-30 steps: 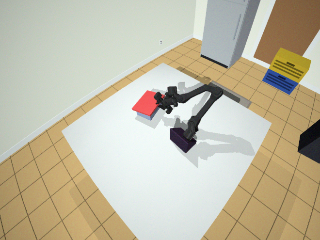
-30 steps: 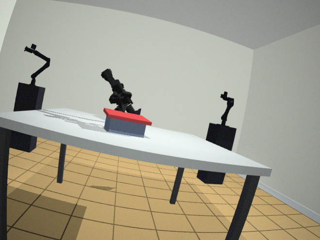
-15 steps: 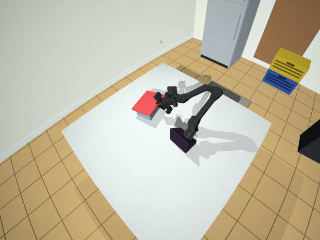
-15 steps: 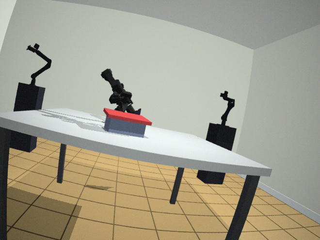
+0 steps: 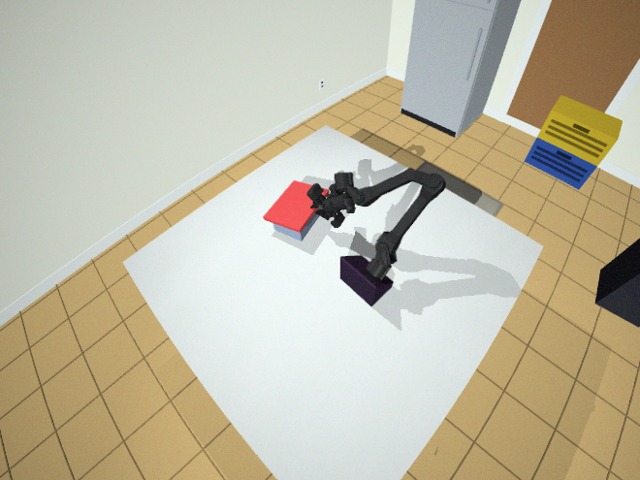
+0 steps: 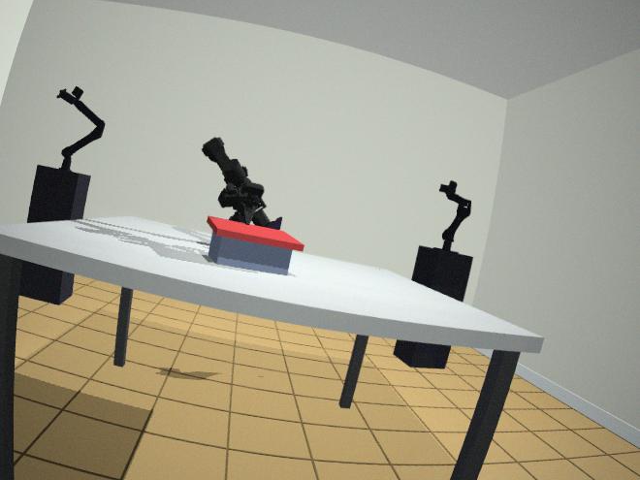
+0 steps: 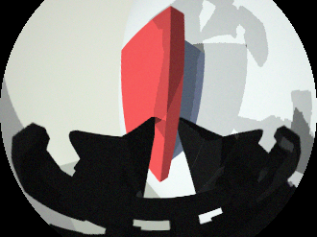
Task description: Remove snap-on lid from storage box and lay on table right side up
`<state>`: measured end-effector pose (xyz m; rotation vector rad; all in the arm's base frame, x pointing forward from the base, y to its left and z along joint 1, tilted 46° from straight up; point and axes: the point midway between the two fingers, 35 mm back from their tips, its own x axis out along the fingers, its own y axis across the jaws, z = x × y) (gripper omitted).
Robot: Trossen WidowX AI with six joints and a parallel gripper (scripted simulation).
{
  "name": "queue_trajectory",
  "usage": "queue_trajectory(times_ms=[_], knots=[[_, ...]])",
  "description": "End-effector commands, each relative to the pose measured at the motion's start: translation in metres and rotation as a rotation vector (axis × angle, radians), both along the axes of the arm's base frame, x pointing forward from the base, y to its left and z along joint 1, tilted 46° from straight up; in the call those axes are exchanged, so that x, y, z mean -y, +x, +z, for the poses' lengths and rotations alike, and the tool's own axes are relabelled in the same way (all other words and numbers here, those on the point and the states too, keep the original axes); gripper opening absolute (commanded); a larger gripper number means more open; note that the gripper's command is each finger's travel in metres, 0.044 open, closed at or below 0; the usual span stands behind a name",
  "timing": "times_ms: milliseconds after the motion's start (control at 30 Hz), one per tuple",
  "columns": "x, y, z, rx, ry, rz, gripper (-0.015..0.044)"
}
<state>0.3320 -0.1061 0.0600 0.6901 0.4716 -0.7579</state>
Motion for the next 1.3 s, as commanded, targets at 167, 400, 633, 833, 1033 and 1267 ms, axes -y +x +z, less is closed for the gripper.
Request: queue_trajectory(times_ms=[167,400,633,833,1033,1267], knots=[[0.0001,0.0011,-0.0004,0.000,0.000,-0.002,0.0000],[0.0001,0.0016,-0.0005,0.000,0.000,-0.002,0.0000],[0.0001,0.0022,-0.0006,0.000,0.000,-0.002,0.0000],[0.0001,0.0027,-0.0007,0.000,0.000,-0.002,0.0000],[0.0002,0.0032,-0.0008,0.000,0.000,-0.002,0.0000],[-0.0039,0.0037,0.0036,-0.001,0.002,0.002,0.0000]])
